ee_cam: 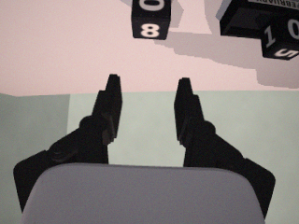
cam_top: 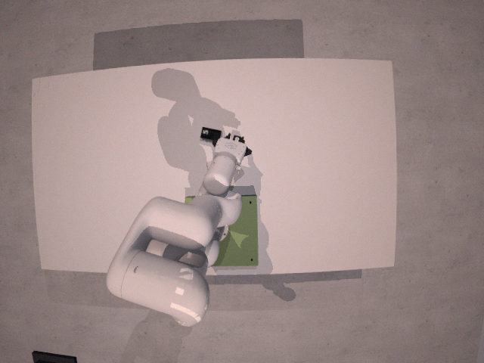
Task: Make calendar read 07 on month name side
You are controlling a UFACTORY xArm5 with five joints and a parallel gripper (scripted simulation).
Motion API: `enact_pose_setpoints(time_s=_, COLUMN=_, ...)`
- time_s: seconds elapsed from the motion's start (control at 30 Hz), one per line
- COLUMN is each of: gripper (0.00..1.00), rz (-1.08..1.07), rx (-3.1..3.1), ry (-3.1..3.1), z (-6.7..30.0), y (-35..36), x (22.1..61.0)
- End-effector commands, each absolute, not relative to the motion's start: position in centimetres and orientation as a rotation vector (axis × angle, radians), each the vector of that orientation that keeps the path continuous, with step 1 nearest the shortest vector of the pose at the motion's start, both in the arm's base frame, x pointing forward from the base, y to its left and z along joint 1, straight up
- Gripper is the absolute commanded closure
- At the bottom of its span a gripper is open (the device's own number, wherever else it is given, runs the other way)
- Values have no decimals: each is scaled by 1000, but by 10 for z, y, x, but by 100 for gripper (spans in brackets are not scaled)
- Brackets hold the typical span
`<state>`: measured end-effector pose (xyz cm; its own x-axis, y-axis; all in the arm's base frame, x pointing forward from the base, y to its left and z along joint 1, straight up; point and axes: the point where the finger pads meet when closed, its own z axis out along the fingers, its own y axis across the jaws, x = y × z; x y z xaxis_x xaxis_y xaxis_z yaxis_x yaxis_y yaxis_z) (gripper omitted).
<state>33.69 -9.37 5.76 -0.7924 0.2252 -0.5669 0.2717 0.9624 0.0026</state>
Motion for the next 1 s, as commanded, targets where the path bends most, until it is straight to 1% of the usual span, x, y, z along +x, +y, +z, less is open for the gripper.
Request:
enact_pose_setpoints(time_s=0.0, gripper=51, rz=-105, rx=349, ry=2516, z=57, y=-94, x=338)
enact_pose_setpoints(time_s=0.47, gripper=51, rz=-105, rx=349, ry=2516, z=43, y=-94, x=337)
enact_pose_setpoints(time_s=0.97, gripper=51, rz=-105, rx=349, ry=2516, z=15, y=-94, x=338)
